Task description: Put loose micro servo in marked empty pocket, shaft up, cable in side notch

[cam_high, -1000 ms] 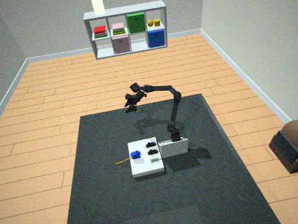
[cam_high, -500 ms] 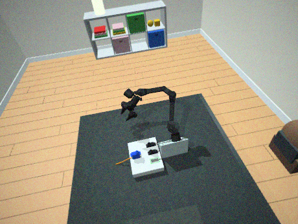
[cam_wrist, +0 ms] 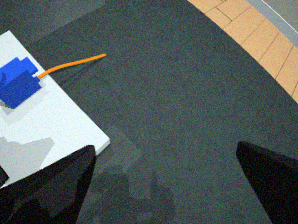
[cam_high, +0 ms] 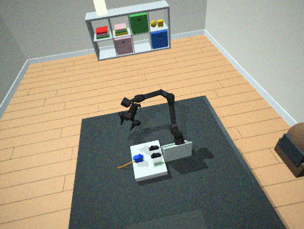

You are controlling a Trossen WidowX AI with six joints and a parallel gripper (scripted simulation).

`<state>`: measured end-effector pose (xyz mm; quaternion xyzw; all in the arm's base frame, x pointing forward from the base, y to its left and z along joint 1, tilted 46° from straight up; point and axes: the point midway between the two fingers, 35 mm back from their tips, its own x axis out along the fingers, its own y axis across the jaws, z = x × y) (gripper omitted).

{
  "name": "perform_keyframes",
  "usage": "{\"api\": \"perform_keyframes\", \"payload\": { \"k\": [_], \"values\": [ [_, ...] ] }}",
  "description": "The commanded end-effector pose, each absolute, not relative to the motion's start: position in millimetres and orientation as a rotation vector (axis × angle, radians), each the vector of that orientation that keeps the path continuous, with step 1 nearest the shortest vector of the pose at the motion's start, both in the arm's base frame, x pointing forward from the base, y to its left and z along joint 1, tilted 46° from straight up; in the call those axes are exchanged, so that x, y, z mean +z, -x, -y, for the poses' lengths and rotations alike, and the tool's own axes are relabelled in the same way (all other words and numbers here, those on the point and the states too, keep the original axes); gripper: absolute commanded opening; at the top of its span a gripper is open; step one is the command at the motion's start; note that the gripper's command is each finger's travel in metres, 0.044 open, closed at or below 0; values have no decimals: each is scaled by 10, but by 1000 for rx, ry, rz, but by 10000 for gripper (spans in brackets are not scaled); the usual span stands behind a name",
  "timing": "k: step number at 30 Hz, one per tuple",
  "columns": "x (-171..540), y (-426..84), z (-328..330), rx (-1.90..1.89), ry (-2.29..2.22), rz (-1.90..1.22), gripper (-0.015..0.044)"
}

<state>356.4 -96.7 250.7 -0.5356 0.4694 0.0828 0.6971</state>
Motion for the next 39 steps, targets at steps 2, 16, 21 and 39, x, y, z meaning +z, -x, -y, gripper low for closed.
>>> {"api": "perform_keyframes", "payload": {
  "k": [2,16,21,39],
  "values": [
    [2286,-3636,894,301,1307,-1118,440],
    [1797,-3734,655,630,1594,-1242,440],
    [1636,-3748,575,762,1697,-1275,440],
    [1096,-3733,292,1302,2049,-1333,440]
  ]
}}
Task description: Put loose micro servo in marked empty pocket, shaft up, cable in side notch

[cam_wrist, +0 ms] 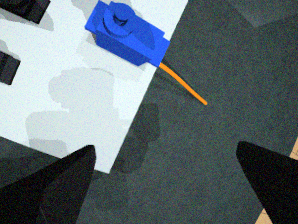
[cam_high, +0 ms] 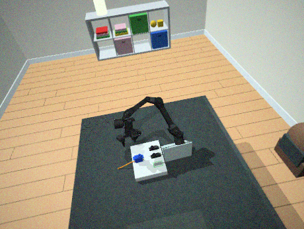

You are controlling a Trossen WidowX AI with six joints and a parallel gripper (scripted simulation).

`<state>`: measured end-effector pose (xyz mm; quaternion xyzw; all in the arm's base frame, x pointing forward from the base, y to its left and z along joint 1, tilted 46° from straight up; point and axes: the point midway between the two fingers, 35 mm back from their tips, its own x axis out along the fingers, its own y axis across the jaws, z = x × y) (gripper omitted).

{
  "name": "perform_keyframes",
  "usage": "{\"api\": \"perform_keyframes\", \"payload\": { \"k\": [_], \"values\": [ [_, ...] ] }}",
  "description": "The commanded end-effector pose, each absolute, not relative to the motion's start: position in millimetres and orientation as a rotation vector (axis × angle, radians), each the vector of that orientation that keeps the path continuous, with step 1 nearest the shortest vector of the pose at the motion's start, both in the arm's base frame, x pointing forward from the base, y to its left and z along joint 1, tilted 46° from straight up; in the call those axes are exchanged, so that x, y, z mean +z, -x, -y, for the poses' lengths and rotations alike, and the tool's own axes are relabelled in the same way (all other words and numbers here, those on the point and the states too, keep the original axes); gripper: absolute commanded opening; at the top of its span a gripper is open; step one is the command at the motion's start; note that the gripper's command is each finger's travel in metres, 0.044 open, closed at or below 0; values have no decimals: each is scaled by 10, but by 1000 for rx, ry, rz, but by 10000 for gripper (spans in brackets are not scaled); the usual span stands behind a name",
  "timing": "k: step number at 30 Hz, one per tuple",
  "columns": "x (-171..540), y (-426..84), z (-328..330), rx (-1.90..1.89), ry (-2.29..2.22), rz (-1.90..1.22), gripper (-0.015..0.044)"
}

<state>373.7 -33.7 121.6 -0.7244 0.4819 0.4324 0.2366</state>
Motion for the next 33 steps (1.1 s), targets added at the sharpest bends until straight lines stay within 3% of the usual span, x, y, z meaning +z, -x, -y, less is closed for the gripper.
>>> {"api": "perform_keyframes", "payload": {
  "k": [1,33],
  "values": [
    [1067,-3729,277,1334,2066,-1332,440],
    [381,-3554,-104,2428,2433,-1148,440]
  ]
}}
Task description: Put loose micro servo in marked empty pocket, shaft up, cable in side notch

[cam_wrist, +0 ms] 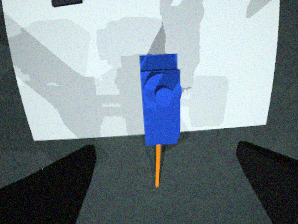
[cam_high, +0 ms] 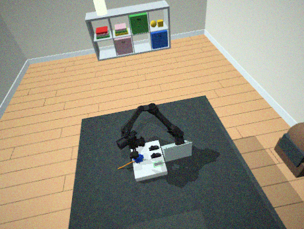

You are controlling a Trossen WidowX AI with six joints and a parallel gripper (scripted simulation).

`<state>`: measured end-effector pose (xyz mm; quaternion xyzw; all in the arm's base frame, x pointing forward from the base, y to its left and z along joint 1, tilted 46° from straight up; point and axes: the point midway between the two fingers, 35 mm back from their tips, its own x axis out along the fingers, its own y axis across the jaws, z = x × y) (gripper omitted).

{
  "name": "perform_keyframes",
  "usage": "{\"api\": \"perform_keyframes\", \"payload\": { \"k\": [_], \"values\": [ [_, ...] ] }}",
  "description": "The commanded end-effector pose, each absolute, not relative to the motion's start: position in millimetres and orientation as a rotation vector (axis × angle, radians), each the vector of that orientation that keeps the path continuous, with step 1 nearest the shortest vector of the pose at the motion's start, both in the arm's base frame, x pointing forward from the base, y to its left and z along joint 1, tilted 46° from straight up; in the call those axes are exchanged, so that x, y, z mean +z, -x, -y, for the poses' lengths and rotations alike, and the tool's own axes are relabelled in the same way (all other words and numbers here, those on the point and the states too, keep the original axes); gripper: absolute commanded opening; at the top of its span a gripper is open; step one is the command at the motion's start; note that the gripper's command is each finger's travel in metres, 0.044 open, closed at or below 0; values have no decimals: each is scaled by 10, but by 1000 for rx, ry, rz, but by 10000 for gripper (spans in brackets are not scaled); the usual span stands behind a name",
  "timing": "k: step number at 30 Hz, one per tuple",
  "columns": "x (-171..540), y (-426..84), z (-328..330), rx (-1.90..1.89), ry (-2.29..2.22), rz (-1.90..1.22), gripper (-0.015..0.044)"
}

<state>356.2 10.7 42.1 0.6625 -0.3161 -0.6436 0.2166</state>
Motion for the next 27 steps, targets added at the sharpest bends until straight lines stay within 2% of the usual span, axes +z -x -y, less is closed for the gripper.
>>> {"api": "perform_keyframes", "payload": {
  "k": [1,27],
  "values": [
    [382,-3554,-104,-1781,-1785,843,440],
    [108,-3540,191,-1780,-1785,844,440]
  ]
}}
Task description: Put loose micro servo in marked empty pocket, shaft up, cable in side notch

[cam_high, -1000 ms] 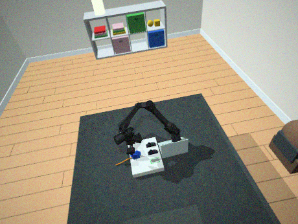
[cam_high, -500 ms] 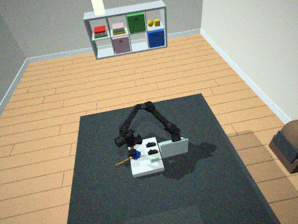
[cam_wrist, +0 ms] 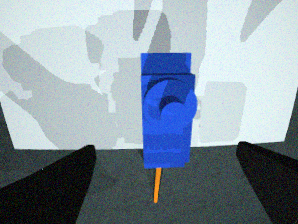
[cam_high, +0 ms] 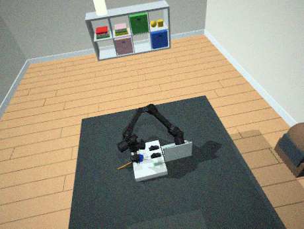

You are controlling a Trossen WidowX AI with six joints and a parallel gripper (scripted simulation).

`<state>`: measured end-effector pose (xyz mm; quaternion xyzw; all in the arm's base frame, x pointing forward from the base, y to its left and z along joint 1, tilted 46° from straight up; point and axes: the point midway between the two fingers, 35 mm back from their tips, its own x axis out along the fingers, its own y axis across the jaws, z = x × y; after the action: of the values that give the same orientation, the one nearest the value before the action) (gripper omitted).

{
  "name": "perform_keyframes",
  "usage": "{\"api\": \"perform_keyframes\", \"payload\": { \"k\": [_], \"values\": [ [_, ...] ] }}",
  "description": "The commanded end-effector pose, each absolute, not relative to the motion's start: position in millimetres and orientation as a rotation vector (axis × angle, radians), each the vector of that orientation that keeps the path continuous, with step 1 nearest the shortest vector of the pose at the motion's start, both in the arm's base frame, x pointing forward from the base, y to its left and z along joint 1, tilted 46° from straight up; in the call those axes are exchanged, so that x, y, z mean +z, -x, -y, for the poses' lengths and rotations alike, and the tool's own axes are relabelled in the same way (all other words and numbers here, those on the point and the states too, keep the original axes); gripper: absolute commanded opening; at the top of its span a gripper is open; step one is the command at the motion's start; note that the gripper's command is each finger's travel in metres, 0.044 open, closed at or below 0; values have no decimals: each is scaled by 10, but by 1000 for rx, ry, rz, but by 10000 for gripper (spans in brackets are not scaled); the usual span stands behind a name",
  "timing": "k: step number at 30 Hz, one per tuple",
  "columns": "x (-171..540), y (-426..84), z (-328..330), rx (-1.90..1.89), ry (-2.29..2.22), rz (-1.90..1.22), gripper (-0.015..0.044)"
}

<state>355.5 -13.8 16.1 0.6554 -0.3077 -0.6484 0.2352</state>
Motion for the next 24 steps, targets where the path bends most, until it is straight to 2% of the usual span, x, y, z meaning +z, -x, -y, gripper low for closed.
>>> {"api": "perform_keyframes", "payload": {
  "k": [1,5,18,23,24],
  "values": [
    [97,-3539,203,-1780,-1785,844,440],
    [70,-3537,231,-1780,-1784,844,440],
    [70,-3537,231,-1780,-1784,844,99],
    [70,-3537,231,-1780,-1784,844,65],
    [76,-3538,224,-1780,-1785,844,39]
  ]
}}
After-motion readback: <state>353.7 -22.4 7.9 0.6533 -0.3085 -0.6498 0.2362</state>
